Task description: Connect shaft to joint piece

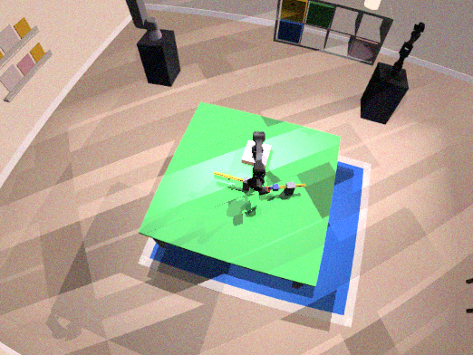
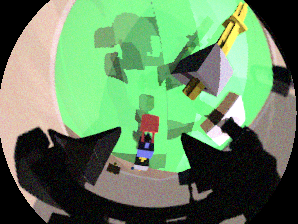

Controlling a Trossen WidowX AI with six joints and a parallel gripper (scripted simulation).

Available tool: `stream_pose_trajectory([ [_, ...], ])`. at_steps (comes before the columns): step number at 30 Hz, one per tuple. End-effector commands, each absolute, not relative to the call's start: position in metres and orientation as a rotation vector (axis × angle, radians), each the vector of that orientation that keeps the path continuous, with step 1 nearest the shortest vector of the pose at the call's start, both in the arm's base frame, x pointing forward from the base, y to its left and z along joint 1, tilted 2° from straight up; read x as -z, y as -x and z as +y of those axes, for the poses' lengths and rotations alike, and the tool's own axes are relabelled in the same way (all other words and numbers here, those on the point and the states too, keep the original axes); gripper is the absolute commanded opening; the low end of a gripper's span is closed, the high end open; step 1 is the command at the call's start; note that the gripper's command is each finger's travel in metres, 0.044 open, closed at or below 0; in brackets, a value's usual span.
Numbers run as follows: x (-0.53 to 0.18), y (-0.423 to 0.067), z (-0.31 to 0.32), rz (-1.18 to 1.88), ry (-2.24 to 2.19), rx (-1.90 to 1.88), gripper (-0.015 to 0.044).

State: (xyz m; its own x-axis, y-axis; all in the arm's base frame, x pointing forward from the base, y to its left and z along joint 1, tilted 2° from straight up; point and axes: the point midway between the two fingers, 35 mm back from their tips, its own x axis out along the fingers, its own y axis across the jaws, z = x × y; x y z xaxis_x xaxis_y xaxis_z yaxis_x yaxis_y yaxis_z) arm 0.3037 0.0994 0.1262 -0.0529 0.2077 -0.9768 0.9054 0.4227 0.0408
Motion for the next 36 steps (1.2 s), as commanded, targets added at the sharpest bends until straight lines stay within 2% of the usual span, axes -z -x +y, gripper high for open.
stream_pose_trajectory([
  [1, -0.126, -0.304, 0.100, 1.544, -1.057, 0.794, 0.0440],
  [18, -0.049, -0.308, 0.099, 1.547, -1.050, 0.793, 0.0440],
  [36, -0.035, -0.297, 0.127, 1.550, -1.052, 0.791, 0.0440],
])
